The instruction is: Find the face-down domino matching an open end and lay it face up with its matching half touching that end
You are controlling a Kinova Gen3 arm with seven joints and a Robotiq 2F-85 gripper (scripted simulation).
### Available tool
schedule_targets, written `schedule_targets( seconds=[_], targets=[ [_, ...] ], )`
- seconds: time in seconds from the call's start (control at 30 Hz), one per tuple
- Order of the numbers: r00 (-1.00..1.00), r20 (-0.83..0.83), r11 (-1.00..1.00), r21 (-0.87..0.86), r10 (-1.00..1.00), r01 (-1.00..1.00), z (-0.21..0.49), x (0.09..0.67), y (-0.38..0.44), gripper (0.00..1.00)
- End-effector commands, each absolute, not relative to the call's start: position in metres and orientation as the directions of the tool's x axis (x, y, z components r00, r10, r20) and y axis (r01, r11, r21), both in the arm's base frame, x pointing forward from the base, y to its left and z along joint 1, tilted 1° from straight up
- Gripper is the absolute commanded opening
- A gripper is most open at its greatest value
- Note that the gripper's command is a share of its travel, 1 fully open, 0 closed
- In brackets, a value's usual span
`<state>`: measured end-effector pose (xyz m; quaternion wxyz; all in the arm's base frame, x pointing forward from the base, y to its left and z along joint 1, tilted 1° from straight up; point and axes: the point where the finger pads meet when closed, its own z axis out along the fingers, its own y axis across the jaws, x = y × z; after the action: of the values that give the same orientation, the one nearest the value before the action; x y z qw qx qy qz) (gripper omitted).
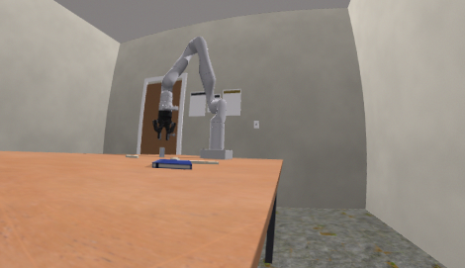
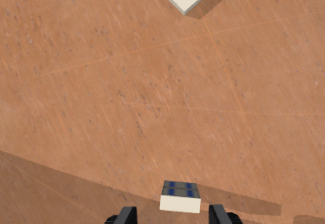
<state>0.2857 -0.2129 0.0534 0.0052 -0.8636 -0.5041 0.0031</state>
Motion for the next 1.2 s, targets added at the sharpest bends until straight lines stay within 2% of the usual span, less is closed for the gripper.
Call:
schedule_targets(
  seconds=[0.0, 1.17],
  targets=[
    [0.533, -0.007, -0.533, -0.008, 0.846, 0.846, 0.0543, 0.2872, -0.2137, 0.49],
    [0.592, -0.013, -0.592, -0.001, 0.806, 0.806, 0.0553, 0.2889, -0.2149, 0.49]
  ],
)
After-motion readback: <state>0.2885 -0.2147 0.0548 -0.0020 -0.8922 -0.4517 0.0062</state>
